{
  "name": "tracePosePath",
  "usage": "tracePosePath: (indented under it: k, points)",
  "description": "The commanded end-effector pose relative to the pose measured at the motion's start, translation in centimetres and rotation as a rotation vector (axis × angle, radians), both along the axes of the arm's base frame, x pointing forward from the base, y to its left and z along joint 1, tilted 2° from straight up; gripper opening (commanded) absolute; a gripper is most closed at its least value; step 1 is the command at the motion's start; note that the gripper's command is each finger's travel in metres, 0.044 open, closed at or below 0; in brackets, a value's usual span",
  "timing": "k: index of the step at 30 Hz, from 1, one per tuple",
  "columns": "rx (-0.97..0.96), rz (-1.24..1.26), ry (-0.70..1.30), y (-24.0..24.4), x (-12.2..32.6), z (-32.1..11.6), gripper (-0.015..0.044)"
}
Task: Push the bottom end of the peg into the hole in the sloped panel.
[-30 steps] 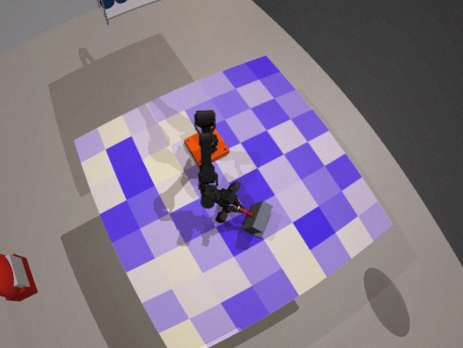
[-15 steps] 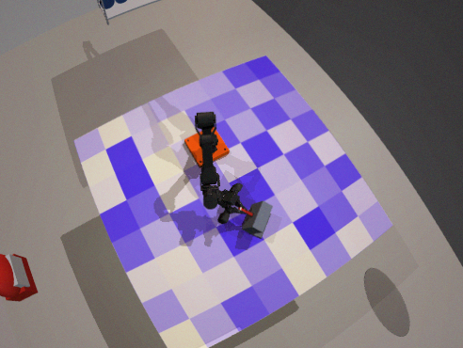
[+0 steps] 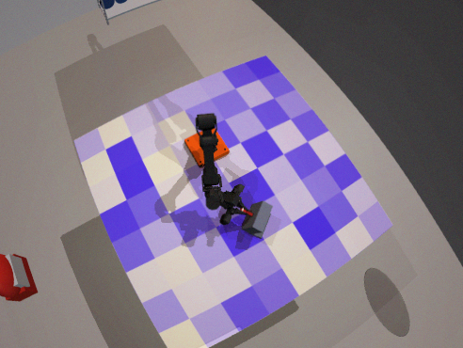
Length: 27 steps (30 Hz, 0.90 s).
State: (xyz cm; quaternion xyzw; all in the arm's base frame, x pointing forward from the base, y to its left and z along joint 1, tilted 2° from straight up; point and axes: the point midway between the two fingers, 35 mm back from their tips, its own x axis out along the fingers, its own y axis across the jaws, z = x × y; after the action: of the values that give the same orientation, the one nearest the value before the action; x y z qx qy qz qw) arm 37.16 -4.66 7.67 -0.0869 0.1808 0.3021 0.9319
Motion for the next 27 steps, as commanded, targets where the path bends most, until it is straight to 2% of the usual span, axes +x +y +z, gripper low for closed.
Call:
tracePosePath:
  k: [1,18,27]
  points:
    - [-0.001,-0.004,0.000,0.03,0.30,-0.05,0.0000]
    - [0.001,0.001,0.001,0.21,0.32,-0.16,0.0000]
    - [0.001,0.001,0.001,0.21,0.32,-0.16,0.0236]
